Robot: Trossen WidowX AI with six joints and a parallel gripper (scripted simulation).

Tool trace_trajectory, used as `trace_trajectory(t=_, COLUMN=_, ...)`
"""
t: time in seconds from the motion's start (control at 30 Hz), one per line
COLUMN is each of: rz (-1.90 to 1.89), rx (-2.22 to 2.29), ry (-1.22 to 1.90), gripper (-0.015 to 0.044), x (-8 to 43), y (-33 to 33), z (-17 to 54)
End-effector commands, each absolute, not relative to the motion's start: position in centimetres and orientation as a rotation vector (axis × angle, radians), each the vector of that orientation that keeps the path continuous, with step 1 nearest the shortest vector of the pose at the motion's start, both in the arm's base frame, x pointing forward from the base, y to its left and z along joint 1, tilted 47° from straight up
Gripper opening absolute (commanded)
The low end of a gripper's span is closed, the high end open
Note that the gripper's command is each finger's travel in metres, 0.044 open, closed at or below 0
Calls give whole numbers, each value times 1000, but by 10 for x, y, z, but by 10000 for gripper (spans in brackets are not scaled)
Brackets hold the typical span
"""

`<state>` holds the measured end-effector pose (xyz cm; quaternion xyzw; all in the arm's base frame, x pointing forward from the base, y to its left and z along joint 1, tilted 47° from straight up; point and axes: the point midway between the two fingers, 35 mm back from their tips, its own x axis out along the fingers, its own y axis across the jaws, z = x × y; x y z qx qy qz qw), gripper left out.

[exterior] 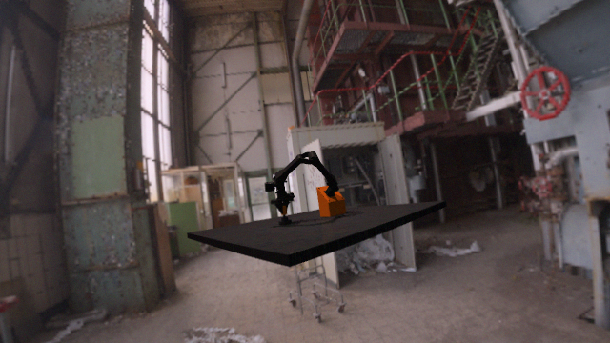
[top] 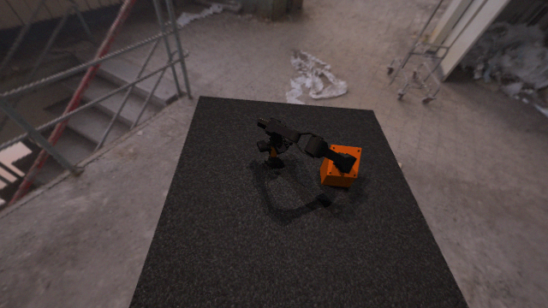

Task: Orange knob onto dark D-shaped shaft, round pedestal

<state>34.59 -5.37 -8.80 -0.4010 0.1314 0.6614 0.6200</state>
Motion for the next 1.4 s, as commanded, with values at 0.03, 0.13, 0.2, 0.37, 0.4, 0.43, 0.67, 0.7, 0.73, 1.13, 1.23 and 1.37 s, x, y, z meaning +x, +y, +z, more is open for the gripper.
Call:
trace_trajectory(t=0.03, rz=1520, rx=-925, ry=295, gripper=0, x=345, y=-53, z=-88)
trace_trajectory(t=0.13, rz=1520, rx=-925, ry=295, gripper=0, x=345, y=-53, z=-87)
trace_trajectory(t=0.2, rz=1520, rx=-925, ry=295, gripper=0, x=345, y=-54, z=-85)
trace_trajectory(t=0.37, rz=1527, rx=-946, ry=276, gripper=0, x=345, y=-55, z=-83)
trace_trajectory(t=0.4, rz=1535, rx=-969, ry=255, gripper=0, x=345, y=-56, z=-83)
trace_trajectory(t=0.43, rz=1543, rx=-994, ry=231, gripper=0, x=345, y=-56, z=-83)
trace_trajectory(t=0.67, rz=1572, rx=-1090, ry=137, gripper=0, x=348, y=-57, z=-86)
trace_trajectory(t=0.7, rz=1572, rx=-1090, ry=137, gripper=0, x=348, y=-57, z=-85)
trace_trajectory(t=0.73, rz=1572, rx=-1090, ry=137, gripper=0, x=348, y=-57, z=-85)
trace_trajectory(t=1.13, rz=1572, rx=-1090, ry=137, gripper=0, x=350, y=-53, z=-87)
trace_trajectory(t=1.23, rz=1572, rx=-1090, ry=137, gripper=0, x=350, y=-53, z=-87)
trace_trajectory(t=1.37, rz=1572, rx=-1090, ry=137, gripper=0, x=349, y=-56, z=-85)
